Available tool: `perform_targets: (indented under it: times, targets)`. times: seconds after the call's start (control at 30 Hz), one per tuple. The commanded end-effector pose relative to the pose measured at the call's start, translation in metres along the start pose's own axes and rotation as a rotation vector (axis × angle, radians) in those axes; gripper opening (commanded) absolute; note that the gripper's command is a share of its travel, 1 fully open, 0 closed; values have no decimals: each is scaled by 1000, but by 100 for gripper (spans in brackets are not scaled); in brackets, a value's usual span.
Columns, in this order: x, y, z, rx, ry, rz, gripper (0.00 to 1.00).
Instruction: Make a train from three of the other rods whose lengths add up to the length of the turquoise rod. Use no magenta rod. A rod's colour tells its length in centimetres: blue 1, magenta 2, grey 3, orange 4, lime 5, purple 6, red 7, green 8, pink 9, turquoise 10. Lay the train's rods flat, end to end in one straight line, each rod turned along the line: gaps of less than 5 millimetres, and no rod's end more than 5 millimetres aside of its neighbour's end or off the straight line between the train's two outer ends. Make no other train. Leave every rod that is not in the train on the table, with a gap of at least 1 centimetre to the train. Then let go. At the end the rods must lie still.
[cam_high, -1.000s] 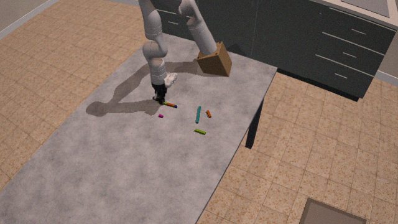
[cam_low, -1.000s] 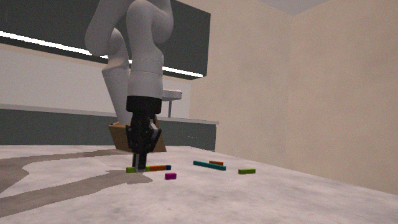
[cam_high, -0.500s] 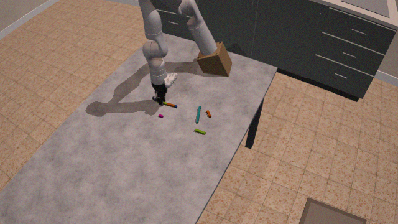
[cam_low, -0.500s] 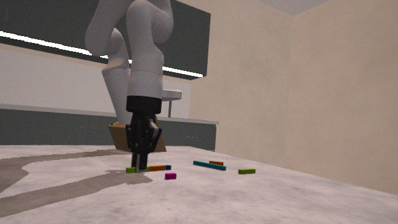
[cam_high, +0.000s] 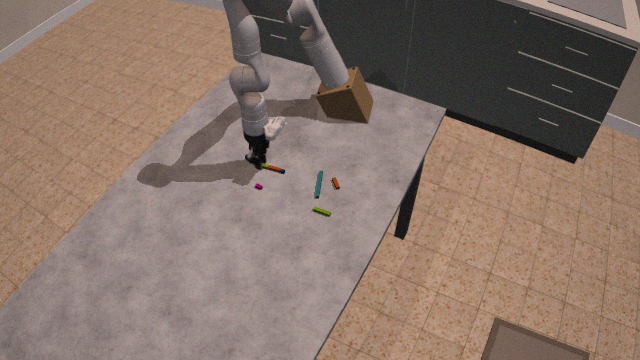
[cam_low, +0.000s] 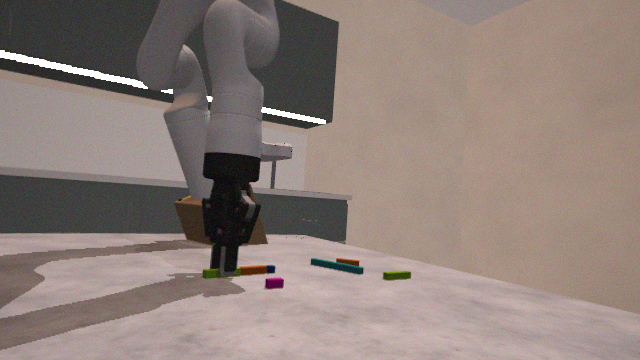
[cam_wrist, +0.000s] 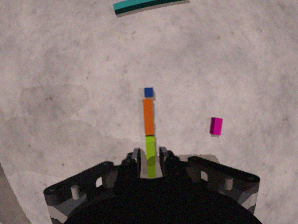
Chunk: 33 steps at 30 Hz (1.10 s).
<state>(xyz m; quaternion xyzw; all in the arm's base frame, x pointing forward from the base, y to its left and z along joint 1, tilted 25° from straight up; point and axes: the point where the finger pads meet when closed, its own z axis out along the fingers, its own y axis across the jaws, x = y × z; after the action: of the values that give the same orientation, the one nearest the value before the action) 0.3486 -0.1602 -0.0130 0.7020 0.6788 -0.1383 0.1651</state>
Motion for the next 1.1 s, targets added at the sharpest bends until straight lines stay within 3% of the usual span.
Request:
perform_targets:
  times: [0.0, 0.13, 0.53, 0.9, 0.93, 1.07]
  targets:
    - [1, 1, -5, -3, 2, 10, 24]
    - [-1, -1, -16, 0, -2, 13, 24]
    - [-1, 3, -76, -7, -2, 13, 24]
    - [1, 2, -89, -5, 2, 10, 24]
    - [0, 2, -89, -4, 2, 12, 100]
    - [0, 2, -89, -5, 2, 13, 100]
